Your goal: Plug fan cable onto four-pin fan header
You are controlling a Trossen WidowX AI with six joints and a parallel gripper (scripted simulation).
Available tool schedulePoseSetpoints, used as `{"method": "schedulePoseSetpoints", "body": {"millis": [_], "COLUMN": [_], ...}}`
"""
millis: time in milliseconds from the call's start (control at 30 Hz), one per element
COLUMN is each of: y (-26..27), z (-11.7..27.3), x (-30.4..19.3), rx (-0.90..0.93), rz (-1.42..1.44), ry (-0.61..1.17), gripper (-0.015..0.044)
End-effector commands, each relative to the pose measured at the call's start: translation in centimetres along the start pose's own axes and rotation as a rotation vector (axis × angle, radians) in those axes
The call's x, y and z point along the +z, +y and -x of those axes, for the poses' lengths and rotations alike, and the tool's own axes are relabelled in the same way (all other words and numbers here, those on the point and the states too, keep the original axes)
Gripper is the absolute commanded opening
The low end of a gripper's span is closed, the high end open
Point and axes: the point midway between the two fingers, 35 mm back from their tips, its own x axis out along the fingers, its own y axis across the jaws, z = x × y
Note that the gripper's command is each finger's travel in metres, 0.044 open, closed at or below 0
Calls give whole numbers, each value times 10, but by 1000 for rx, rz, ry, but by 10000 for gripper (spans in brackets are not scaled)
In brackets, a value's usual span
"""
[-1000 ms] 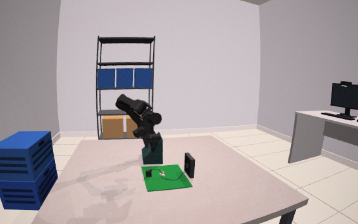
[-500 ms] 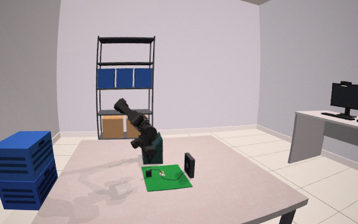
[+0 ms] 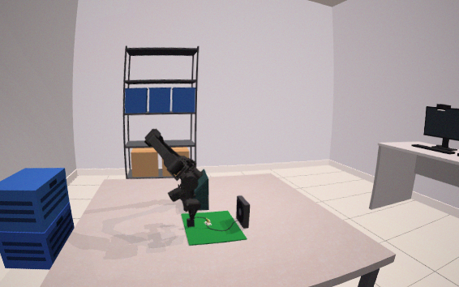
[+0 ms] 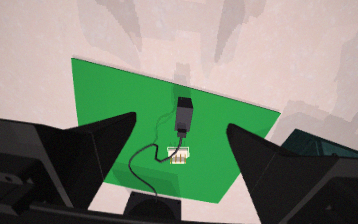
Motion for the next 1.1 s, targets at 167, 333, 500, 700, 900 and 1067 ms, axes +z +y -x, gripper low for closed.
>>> {"method": "schedulePoseSetpoints", "body": {"millis": [167,333,500,700,900,1067], "y": [-1,-1,-2,-2,-3,-2], "z": [-16,-24,-33,-42,-48,-45], "x": [-1,-1,-1,0,0,1], "rx": [-6,-6,-6,-6,-7,-3], "rz": [6,6,6,6,7,0], "ry": [-2,-2,-3,-4,-5,-3], "gripper": [440,440,440,440,440,387]}}
